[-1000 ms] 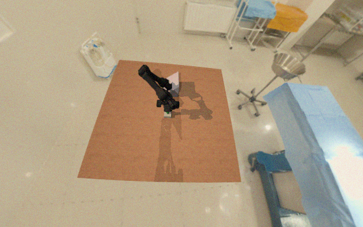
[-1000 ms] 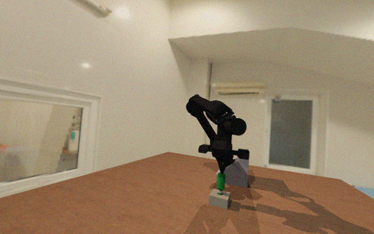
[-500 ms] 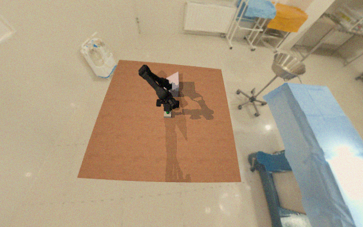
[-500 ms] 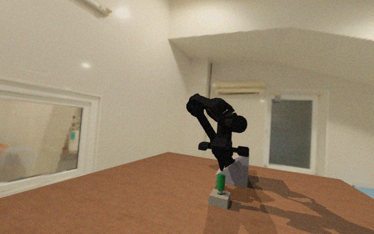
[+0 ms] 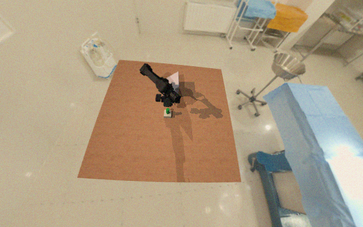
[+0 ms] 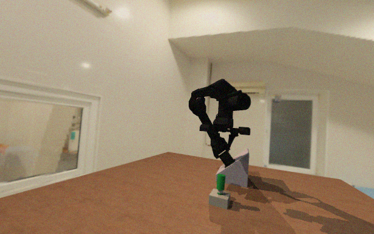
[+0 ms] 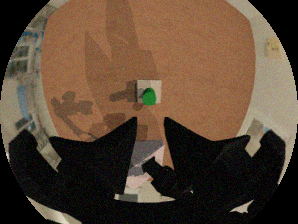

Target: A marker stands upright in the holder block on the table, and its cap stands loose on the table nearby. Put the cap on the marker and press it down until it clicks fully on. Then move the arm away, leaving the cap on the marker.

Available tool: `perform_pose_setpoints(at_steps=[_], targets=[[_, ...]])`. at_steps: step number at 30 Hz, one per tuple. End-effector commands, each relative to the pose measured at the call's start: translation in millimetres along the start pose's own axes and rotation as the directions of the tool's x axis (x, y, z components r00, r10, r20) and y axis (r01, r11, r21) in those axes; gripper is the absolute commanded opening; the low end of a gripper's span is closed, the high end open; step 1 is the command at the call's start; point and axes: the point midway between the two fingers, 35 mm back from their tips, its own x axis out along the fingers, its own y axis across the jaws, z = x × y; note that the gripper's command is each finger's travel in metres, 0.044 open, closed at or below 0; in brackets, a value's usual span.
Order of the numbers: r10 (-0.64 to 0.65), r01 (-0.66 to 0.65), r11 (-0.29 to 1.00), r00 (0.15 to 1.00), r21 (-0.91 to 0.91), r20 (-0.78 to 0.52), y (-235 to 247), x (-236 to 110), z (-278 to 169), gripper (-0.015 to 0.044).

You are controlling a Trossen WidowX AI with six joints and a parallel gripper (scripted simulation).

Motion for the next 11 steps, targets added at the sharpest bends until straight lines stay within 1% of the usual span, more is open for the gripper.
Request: perform_pose_setpoints(at_steps=[1, 8, 9, 11], targets=[[0.000, 0.000, 1.000, 1.000, 0.003, -0.004, 1.0, -0.1, -0.2, 0.0236], [0.000, 0.000, 1.000, 1.000, 0.003, -0.004, 1.0, -0.1, -0.2, 0.0420], [0.000, 0.000, 1.000, 1.000, 0.003, -0.004, 1.0, -0.1, -0.2, 0.0440], [0.000, 0.000, 1.000, 1.000, 0.003, -0.004, 1.0, -0.1, -0.2, 0.0440]])
